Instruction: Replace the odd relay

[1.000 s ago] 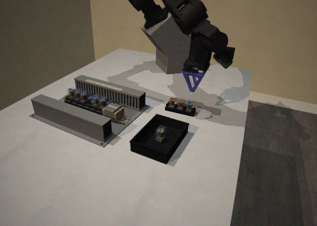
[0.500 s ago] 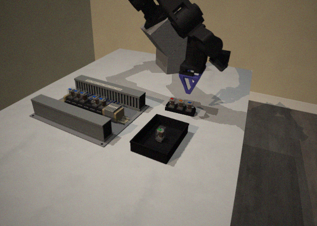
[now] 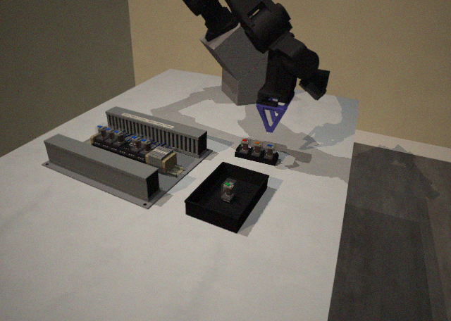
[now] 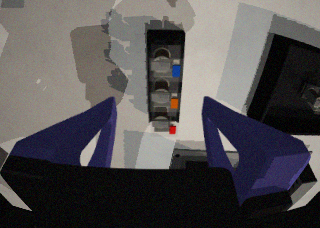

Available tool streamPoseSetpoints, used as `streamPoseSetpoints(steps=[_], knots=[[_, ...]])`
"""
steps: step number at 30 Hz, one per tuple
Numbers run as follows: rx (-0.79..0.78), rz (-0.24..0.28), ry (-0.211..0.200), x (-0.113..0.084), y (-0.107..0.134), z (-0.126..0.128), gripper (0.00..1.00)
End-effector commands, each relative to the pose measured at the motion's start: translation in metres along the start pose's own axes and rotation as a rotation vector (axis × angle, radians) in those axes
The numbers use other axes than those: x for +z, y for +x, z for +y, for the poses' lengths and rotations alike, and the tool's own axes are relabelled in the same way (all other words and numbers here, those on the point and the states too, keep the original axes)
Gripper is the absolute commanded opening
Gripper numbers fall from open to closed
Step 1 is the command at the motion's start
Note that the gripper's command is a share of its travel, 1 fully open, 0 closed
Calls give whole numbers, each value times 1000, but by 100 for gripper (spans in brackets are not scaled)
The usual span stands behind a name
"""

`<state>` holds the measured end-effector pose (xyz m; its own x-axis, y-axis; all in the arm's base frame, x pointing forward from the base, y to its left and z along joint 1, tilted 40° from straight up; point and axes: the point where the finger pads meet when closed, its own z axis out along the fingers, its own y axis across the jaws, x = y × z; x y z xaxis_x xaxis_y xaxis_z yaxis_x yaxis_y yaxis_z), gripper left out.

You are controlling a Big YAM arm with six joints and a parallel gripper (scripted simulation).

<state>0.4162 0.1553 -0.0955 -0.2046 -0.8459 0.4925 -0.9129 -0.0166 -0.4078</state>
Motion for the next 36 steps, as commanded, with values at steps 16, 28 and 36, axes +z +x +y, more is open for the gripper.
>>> streamPoseSetpoints(steps=[16,28,36], knots=[[23,-40,43,-25,-10,-21,59],[25,-43,46,-30,-14,-25,59],[26,-41,44,-28,-12,-27,59]])
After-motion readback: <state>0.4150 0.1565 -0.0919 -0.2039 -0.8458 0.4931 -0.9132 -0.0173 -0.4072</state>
